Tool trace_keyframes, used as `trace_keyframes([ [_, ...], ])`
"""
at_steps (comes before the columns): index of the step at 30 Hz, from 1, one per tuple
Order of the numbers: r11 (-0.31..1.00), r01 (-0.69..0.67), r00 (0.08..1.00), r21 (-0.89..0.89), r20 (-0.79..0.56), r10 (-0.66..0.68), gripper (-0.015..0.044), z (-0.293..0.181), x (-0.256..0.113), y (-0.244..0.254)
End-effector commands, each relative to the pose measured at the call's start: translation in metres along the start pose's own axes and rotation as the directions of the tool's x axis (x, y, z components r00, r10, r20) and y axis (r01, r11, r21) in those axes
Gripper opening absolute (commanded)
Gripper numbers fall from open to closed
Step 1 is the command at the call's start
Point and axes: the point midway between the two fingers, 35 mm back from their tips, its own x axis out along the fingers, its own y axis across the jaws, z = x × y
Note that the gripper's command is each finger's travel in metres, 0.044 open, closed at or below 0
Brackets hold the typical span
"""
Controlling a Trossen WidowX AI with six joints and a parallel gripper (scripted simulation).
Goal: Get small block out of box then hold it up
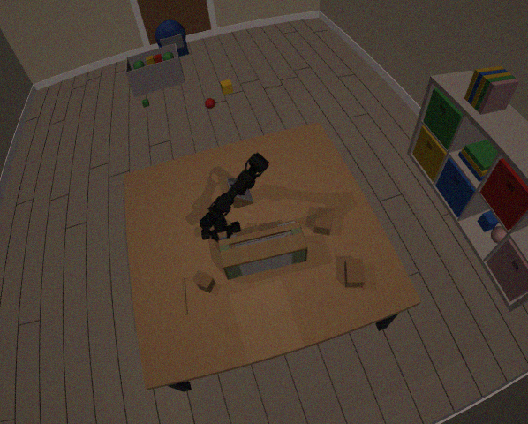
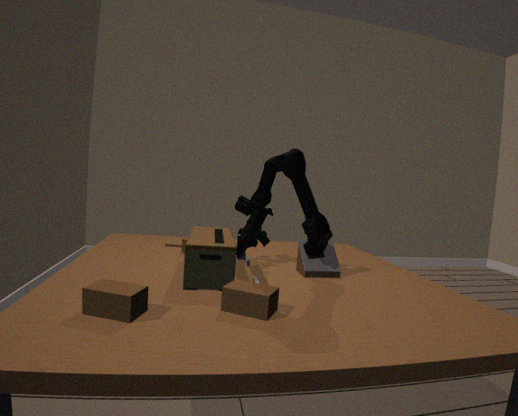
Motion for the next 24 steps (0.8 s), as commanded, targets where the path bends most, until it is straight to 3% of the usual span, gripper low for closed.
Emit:
trace_keyframes([
  [1, 1.000, -0.011, 1.000, -0.010, -0.007, 0.011, 0.0000, -0.010, -0.019, 0.002],
  [10, 1.000, -0.020, 1.000, 0.002, -0.010, 0.020, 0.0000, -0.021, -0.047, 0.001],
  [24, 0.929, -0.165, 0.981, 0.331, -0.039, 0.188, 0.0000, -0.035, -0.126, -0.001],
])
